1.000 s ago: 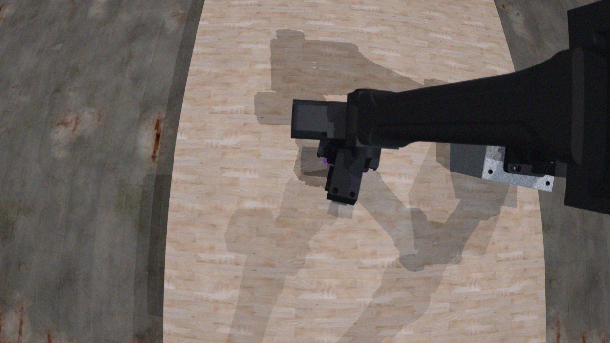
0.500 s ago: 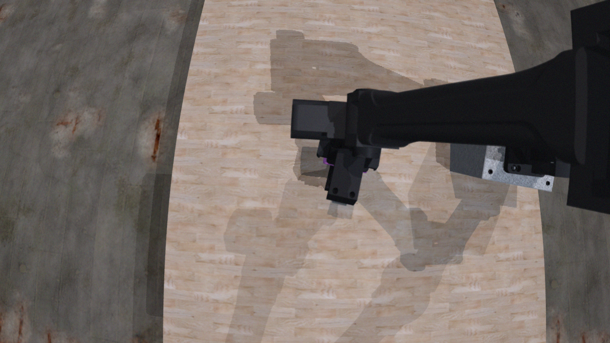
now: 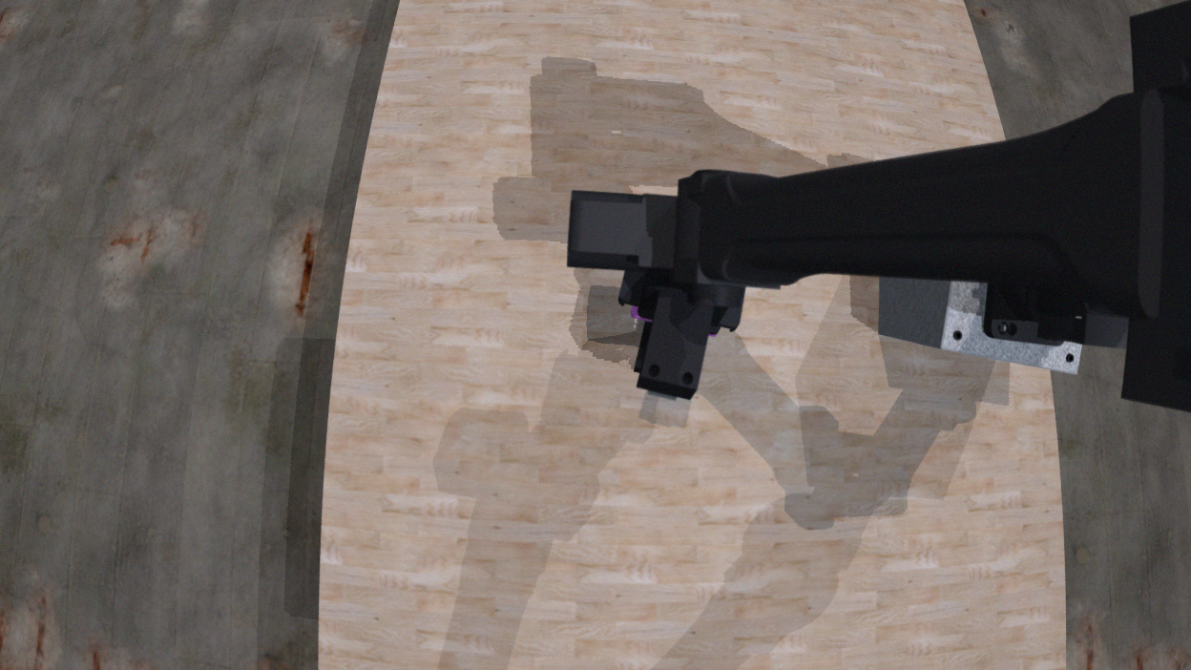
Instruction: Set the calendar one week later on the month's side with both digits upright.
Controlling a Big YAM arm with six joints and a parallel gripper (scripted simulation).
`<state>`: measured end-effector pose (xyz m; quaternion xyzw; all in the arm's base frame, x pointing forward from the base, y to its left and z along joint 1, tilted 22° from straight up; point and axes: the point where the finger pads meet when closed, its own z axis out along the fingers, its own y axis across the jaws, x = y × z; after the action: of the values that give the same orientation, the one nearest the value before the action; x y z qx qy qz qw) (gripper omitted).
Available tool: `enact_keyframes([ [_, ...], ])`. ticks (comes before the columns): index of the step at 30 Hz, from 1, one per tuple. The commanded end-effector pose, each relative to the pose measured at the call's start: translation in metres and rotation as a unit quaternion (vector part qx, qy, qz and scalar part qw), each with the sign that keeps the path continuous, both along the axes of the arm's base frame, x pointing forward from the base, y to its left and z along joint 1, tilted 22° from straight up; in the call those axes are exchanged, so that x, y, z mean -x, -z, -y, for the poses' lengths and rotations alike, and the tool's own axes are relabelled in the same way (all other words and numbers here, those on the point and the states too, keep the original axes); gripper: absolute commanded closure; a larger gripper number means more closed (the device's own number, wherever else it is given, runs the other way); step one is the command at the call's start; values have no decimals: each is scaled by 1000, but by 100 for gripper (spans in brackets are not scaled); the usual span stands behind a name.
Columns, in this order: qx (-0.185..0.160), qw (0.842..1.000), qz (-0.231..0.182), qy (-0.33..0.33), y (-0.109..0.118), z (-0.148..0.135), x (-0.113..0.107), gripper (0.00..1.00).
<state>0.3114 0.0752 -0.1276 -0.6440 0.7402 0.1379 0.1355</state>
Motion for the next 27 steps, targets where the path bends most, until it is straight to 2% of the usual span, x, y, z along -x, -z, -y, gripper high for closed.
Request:
enact_keyframes([
  [1, -1, 1000, 15, -1, -9, 3, -12, 74],
  [8, -1, 1000, 8, -5, -5, 2, -7, 74],
  [12, -1, 1000, 14, -1, -12, 5, -10, 74],
  [27, -1, 1000, 10, -3, -13, 5, -7, 74],
])
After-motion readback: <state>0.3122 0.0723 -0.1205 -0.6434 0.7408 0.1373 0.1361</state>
